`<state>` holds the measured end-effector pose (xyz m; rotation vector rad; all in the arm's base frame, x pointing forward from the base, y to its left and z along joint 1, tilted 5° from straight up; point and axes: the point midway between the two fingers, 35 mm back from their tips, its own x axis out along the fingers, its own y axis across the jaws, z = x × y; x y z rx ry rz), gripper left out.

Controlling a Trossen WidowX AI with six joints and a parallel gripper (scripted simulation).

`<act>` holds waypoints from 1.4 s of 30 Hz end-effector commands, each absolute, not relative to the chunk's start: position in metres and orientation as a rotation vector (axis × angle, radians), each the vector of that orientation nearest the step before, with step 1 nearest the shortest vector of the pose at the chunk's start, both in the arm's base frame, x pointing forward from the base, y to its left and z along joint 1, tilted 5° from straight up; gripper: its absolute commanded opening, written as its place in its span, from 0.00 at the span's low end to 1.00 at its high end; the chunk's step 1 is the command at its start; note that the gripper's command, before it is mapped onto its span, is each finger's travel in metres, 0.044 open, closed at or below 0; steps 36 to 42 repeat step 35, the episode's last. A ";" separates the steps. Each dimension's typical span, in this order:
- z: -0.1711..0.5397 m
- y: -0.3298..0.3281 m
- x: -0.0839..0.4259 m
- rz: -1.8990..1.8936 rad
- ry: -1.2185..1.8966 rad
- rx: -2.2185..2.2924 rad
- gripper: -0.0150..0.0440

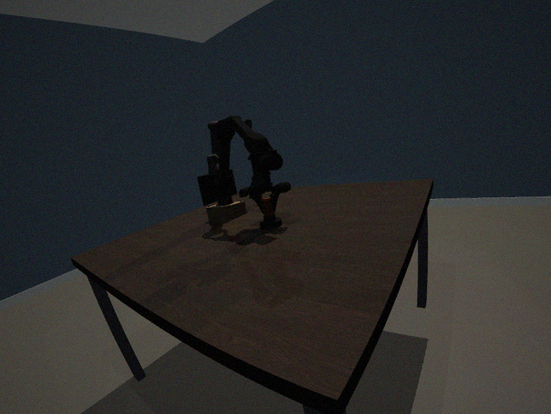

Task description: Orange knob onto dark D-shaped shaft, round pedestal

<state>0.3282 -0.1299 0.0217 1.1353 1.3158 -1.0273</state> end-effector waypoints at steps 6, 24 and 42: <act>0.022 -0.130 0.328 -1.027 1.316 1.135 0.83; 0.094 -0.136 0.329 -1.027 1.315 1.135 1.00; 0.117 -0.137 0.327 -1.028 1.315 1.135 1.00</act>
